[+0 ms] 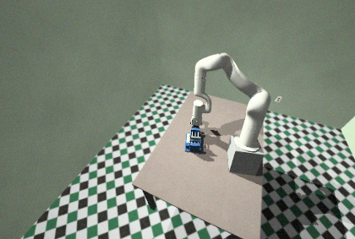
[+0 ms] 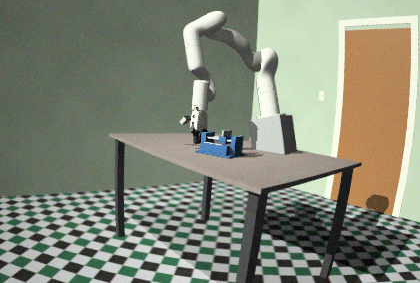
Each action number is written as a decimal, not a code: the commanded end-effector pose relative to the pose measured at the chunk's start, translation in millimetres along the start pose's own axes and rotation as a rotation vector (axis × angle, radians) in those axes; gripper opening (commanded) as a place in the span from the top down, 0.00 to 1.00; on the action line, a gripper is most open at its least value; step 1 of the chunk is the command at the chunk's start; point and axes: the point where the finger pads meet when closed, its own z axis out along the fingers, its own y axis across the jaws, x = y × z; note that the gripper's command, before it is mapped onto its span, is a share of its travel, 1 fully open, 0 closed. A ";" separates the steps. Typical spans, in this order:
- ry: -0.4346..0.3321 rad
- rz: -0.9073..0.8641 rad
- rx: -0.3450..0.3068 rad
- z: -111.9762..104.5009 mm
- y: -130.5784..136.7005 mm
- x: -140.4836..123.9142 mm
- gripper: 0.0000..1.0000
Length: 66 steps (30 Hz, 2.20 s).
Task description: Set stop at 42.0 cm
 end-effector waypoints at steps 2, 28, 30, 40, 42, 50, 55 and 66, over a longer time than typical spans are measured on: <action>0.000 0.000 0.000 -0.4 -7.6 0.4 0.94; 0.000 0.000 0.000 -9.1 -24.3 0.4 0.94; 0.000 0.000 0.000 -10.3 -25.3 0.4 0.94; 0.000 0.000 0.001 -16.9 -29.3 0.4 0.94; 0.000 0.000 0.001 -18.5 -29.9 0.4 0.94; 0.000 0.000 0.001 -23.4 -31.1 0.4 0.94; 0.000 0.000 0.001 -28.1 -31.4 0.4 0.94; 0.000 0.000 0.001 -40.5 -28.1 0.4 0.94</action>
